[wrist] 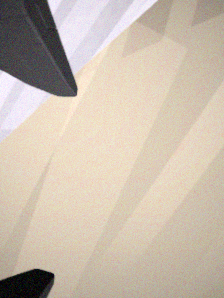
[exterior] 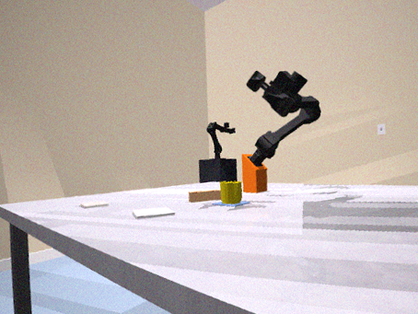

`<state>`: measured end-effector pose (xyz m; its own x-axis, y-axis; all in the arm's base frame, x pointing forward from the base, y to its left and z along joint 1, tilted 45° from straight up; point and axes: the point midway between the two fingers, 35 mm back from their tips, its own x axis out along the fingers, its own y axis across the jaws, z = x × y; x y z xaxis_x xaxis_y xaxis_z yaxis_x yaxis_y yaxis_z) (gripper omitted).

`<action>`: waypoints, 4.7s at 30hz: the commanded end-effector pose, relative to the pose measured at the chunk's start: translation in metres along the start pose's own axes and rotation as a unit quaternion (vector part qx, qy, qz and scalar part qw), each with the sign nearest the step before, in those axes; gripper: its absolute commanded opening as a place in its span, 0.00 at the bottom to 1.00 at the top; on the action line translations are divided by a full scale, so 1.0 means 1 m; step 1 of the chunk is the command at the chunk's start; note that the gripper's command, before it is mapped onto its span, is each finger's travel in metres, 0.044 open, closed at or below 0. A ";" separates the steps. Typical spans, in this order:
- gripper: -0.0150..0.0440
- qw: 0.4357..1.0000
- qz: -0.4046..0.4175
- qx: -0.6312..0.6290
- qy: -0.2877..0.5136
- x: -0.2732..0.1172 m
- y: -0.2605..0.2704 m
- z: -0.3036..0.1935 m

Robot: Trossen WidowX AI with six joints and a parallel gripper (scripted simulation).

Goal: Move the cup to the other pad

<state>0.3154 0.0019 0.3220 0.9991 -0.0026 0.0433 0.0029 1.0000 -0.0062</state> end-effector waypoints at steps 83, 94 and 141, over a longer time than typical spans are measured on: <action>0.54 0.419 -0.095 0.561 0.708 -0.003 0.118 -0.298; 0.41 0.423 -0.093 0.559 0.707 -0.002 0.117 -0.296; 0.25 0.415 -0.098 0.561 0.710 -0.007 0.071 -0.260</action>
<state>0.3194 0.0715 0.0622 0.0063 0.7106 -0.7035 0.8621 0.3526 0.3639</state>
